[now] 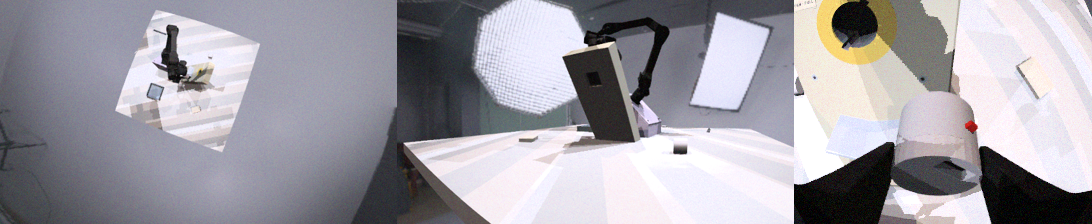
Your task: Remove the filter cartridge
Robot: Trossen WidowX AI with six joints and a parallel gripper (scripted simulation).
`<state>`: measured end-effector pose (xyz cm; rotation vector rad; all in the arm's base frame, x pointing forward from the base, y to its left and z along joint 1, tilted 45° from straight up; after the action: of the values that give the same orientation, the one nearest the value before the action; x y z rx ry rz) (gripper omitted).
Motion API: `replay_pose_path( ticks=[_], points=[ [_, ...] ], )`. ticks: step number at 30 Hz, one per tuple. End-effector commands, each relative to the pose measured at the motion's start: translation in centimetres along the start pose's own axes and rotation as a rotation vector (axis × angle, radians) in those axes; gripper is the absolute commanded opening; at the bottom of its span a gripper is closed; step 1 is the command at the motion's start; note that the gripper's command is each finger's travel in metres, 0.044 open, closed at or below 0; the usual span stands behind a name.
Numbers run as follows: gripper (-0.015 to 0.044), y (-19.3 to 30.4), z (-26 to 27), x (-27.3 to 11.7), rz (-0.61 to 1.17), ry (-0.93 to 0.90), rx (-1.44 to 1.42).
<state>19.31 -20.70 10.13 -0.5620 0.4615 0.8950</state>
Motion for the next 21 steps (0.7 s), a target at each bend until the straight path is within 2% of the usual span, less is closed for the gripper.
replay_pose_path(
  ticks=[1,4,21],
  points=[
    [0.0,-0.3,-1.8,0.1,-0.006,0.004,-0.007],
    [0.0,0.1,-1.3,0.1,0.002,0.015,0.025],
    [0.0,5.4,-11.6,-2.1,-0.045,0.405,0.684]
  ],
)
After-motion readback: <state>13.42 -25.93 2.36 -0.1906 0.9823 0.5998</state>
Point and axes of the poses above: the point midway between the two fingers, 35 mm back from their tips, its own x axis out along the fingers, its own z axis across the jaws, y = z × x, the point moved 7 cm from there along -x, back along the fingers, and after that the axes turned 11 degrees about x, right-handed, at the moved point
